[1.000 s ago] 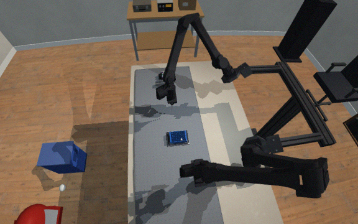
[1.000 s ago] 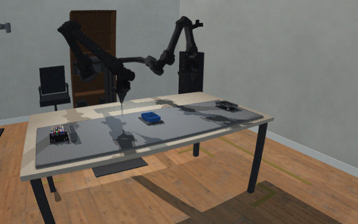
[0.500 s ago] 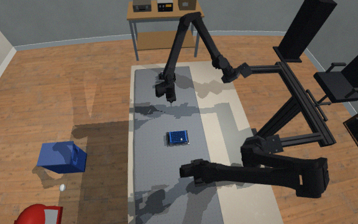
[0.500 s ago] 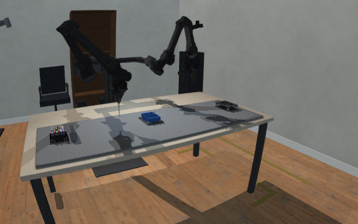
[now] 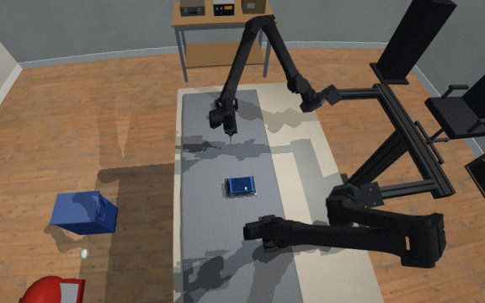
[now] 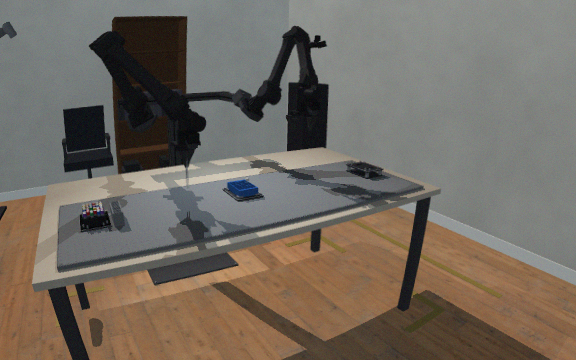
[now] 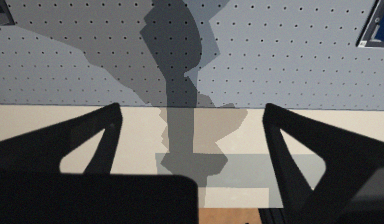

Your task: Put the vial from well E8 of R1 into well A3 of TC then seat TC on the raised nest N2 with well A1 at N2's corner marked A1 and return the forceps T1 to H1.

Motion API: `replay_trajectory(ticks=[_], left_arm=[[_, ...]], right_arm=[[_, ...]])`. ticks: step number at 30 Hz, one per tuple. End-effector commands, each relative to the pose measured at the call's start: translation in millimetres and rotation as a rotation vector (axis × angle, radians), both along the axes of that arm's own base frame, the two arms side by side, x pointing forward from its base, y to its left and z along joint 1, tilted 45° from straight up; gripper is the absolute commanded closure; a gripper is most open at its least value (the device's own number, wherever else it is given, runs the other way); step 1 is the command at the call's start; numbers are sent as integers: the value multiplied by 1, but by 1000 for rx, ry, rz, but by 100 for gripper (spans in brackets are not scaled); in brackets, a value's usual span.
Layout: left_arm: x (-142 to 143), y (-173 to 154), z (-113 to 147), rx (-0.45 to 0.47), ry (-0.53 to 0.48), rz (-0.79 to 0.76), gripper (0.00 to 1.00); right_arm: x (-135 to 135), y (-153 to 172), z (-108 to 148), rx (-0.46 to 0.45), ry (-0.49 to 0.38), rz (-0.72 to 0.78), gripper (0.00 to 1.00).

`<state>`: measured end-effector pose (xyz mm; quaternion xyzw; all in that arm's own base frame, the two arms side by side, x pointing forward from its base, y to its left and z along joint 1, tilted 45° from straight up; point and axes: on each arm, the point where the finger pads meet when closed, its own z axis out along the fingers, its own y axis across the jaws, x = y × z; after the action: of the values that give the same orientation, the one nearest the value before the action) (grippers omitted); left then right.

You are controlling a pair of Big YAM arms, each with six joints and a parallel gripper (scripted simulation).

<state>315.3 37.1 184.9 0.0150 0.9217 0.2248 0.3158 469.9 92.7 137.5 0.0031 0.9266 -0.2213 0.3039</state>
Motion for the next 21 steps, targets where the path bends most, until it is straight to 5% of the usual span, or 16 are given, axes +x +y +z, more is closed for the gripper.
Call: replay_trajectory(ticks=[1,21], left_arm=[[3,-1,9,3,-12,-9,0],[3,-1,9,3,-12,-9,0]], right_arm=[[6,-9,18,9,-36,0,93],[1,-36,29,-3,-9,-2,93]])
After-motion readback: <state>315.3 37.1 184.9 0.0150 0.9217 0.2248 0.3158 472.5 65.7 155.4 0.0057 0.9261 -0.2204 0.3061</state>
